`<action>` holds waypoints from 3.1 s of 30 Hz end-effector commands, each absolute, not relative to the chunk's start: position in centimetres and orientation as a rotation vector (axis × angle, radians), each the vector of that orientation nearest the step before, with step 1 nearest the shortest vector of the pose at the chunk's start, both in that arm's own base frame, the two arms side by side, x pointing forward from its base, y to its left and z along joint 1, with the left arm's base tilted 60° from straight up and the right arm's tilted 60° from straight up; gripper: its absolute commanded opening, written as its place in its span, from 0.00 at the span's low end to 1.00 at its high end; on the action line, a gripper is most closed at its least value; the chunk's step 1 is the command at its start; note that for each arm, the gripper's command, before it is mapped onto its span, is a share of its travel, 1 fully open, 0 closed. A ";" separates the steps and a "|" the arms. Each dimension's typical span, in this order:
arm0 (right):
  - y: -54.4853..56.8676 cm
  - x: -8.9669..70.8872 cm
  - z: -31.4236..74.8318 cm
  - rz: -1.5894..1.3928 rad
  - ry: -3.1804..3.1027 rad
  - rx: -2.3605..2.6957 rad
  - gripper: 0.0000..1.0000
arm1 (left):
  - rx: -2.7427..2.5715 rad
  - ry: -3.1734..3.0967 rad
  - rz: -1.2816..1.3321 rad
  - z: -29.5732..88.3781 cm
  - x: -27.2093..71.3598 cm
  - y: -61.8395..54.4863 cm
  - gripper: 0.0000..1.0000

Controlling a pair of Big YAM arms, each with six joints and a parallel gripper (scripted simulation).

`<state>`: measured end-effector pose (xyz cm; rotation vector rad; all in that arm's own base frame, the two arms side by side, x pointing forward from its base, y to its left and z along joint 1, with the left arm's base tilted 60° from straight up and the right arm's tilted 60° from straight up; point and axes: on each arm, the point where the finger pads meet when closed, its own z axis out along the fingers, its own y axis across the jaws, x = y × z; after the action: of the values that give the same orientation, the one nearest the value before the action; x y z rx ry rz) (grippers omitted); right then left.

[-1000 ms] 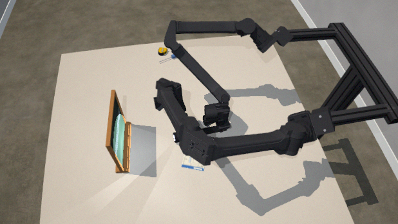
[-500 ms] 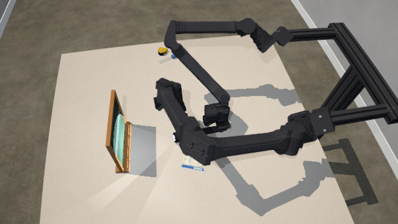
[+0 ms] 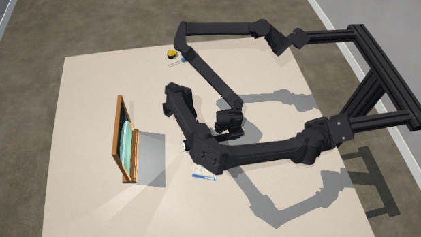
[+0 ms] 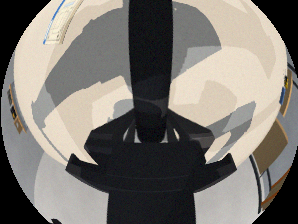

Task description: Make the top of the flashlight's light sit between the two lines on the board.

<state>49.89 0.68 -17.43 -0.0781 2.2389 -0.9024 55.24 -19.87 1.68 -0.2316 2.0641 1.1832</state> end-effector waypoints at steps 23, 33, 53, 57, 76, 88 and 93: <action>0.8 49.2 -17.3 -0.909 2.244 -0.100 0.29 | -0.202 2.052 1.151 1.9 55.4 -21.8 1.00; -0.5 48.1 -17.5 -0.938 2.268 -0.102 0.29 | -0.217 2.073 1.192 1.0 56.4 -18.9 1.00; -0.5 48.1 -17.5 -0.938 2.268 -0.102 0.29 | -0.227 2.081 1.194 -0.3 58.0 -17.5 1.00; -0.5 48.1 -17.5 -0.938 2.268 -0.102 0.29 | -0.219 2.085 1.204 -0.8 58.0 -17.0 1.00; -0.5 48.1 -17.5 -0.938 2.268 -0.102 0.29 | -0.209 2.071 1.163 -0.6 59.4 -17.8 1.00; -0.5 48.1 -17.5 -0.938 2.268 -0.102 0.29 | -0.195 2.082 1.185 -2.7 60.0 -16.3 1.00; -0.5 48.1 -17.5 -0.938 2.268 -0.102 0.29 | -0.201 2.072 1.165 -1.6 60.4 -16.7 1.00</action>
<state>49.89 0.68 -17.43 -0.0781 2.2389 -0.9024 60.04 -16.04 -2.82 -0.2221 2.0760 1.1774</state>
